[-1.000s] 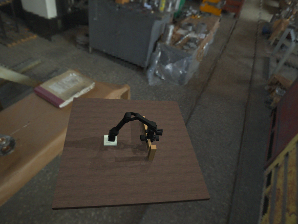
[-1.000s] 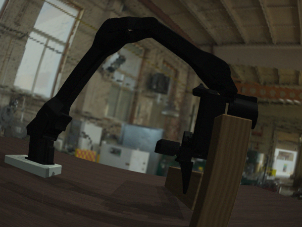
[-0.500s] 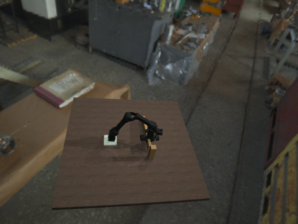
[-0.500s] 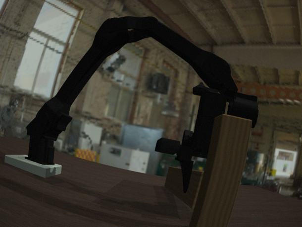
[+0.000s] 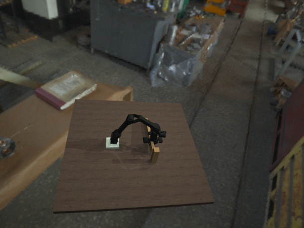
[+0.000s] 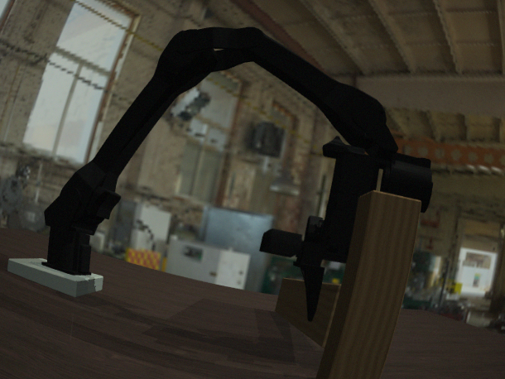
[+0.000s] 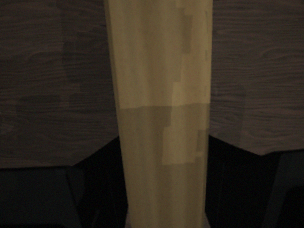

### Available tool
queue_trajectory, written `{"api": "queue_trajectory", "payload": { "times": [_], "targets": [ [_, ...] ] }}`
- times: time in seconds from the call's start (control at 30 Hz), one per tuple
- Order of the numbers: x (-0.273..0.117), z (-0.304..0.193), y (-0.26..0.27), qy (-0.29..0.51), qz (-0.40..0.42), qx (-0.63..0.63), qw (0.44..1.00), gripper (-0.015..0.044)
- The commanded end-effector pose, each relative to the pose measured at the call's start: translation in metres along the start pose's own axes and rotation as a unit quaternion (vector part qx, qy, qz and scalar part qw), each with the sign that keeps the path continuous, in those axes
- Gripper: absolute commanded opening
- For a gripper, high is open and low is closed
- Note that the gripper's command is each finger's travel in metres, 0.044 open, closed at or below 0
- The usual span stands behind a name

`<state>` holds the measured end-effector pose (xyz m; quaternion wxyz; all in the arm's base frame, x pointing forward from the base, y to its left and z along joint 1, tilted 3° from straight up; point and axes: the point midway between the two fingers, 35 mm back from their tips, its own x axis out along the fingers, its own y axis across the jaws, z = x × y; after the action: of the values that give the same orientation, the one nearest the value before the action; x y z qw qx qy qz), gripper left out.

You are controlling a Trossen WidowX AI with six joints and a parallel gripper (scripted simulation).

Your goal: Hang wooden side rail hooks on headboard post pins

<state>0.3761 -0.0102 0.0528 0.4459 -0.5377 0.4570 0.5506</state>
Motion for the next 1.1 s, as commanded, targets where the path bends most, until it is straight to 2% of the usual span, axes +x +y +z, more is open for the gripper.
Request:
{"api": "queue_trajectory", "payload": {
  "times": [0.0, 1.07],
  "targets": [
    [-0.0062, -0.001, -0.0034, 0.001, -0.01, 0.0, 1.0, 0.0],
    [-0.0028, -0.0047, -0.0069, 0.001, -0.01, 0.0, 1.0, 0.0]
  ]
}}
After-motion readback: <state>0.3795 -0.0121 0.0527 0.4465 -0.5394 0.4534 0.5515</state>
